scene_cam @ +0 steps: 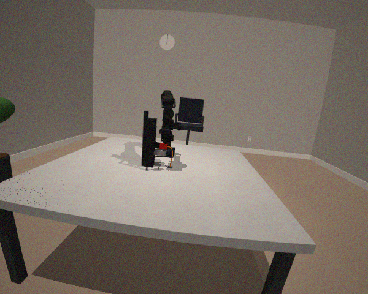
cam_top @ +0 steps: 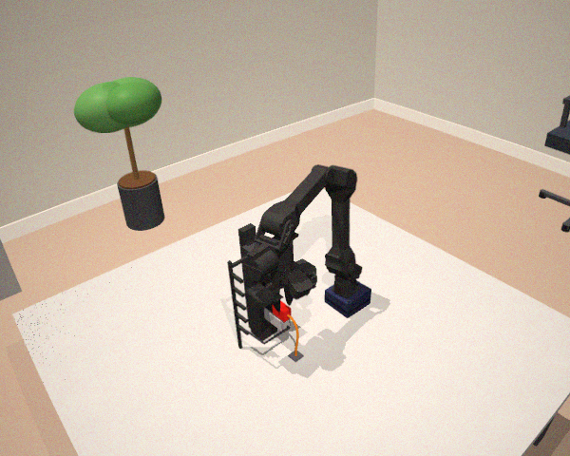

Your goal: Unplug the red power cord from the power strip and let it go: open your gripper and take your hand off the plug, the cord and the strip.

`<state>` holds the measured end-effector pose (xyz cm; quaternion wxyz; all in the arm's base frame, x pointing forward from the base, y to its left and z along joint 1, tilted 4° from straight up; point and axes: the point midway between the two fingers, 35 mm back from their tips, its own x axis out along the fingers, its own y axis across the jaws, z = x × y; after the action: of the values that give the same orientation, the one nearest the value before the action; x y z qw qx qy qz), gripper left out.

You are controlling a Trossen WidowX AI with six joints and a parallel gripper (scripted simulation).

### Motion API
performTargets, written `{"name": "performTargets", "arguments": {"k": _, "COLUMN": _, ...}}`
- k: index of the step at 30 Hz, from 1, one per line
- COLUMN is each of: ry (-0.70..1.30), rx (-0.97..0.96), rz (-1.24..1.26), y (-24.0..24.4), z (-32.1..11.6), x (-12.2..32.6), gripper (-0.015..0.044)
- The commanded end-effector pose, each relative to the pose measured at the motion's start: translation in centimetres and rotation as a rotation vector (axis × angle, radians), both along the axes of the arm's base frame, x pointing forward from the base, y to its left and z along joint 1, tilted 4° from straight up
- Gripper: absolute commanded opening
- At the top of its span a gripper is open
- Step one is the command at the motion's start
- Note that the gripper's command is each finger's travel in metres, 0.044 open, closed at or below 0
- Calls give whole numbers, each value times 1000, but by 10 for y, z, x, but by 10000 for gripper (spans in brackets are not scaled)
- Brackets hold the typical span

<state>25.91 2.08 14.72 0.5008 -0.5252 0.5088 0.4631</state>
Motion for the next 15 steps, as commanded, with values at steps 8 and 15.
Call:
{"name": "performTargets", "arguments": {"k": 8, "ry": 8, "rx": -2, "rz": 4, "y": -4, "z": -6, "x": -2, "gripper": 160}}
{"name": "performTargets", "arguments": {"k": 15, "ry": 8, "rx": -2, "rz": 4, "y": -5, "z": -13, "x": -2, "gripper": 160}}
